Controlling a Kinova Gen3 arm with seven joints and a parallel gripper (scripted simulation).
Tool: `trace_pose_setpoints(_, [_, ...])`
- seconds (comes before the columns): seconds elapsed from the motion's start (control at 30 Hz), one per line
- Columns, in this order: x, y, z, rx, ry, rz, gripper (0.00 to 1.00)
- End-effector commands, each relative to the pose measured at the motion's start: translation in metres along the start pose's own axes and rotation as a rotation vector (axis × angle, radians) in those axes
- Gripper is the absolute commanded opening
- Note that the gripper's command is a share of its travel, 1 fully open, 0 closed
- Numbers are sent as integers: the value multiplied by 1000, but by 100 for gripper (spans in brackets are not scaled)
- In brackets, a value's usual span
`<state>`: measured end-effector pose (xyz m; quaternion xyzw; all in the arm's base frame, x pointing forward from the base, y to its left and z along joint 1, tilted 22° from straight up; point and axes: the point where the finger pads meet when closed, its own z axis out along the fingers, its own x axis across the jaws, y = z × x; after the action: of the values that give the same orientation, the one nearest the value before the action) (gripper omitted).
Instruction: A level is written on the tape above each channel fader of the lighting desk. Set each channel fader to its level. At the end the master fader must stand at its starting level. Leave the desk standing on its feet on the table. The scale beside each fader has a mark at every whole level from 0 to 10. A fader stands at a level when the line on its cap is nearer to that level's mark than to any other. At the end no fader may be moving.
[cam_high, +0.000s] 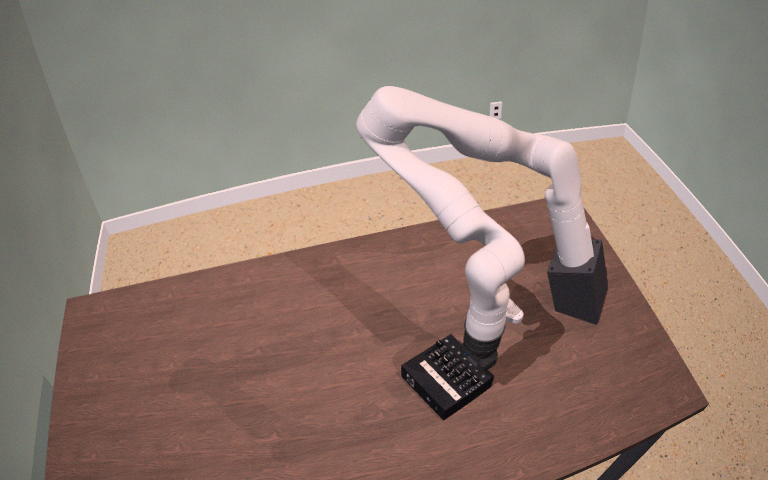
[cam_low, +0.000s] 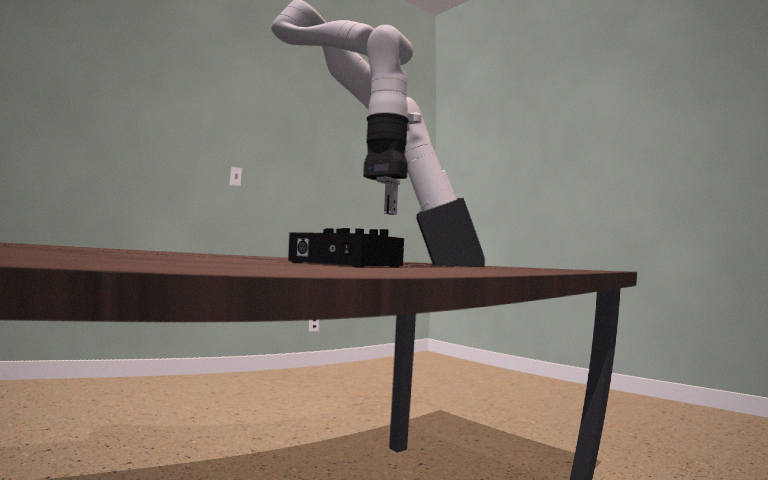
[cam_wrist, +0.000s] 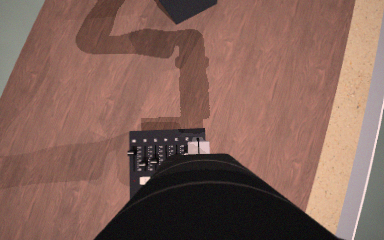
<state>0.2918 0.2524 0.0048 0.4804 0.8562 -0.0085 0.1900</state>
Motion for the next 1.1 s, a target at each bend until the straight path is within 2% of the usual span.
trace_pose_setpoints(0.0, [1,0,1,-3,0,-12,0])
trace_pose_setpoints(1.07, [1,1,17,-3,1,-11,0])
